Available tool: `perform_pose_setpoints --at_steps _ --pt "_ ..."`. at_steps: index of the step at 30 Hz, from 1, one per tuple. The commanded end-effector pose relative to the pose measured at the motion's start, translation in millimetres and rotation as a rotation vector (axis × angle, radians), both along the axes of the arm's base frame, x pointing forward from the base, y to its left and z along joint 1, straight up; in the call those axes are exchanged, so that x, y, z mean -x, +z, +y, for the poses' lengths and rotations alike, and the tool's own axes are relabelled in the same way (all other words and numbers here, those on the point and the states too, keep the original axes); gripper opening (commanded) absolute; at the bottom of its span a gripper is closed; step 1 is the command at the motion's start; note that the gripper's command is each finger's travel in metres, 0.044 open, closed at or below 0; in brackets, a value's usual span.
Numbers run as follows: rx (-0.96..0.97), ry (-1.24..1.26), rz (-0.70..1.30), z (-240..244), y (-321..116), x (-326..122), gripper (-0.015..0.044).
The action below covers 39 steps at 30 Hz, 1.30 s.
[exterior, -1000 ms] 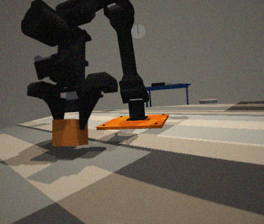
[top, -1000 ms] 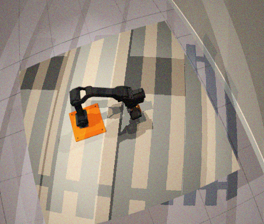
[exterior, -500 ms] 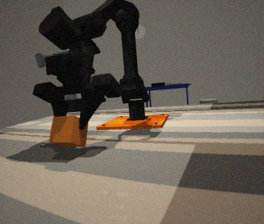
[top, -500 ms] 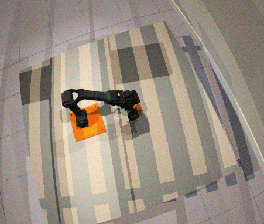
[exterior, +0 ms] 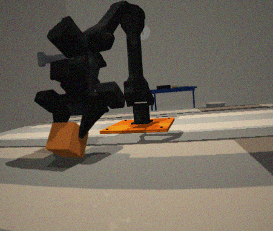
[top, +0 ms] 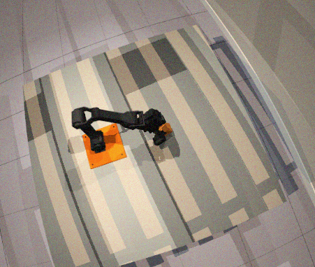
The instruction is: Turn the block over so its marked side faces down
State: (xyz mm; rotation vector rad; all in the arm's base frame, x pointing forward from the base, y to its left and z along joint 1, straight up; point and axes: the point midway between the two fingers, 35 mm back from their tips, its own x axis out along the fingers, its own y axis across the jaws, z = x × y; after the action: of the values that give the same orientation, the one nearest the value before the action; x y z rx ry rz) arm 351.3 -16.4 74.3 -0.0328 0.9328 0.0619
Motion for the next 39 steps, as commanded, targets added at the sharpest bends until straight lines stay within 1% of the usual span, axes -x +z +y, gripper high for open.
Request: perform_pose_setpoints --at_steps 1,12,23,30,39 --pt "-0.013 -0.004 -0.056 0.2 -6.6 -2.5 0.0" --pt "-0.024 -0.001 -0.236 0.2 -19.5 -3.8 0.0" --pt "-0.03 0.008 -0.413 1.6 -21.2 7.8 0.0" --pt "-0.032 0.008 -0.45 1.8 -17.7 9.4 0.0" --pt "-0.032 0.008 -0.45 1.8 -17.7 9.4 0.0"
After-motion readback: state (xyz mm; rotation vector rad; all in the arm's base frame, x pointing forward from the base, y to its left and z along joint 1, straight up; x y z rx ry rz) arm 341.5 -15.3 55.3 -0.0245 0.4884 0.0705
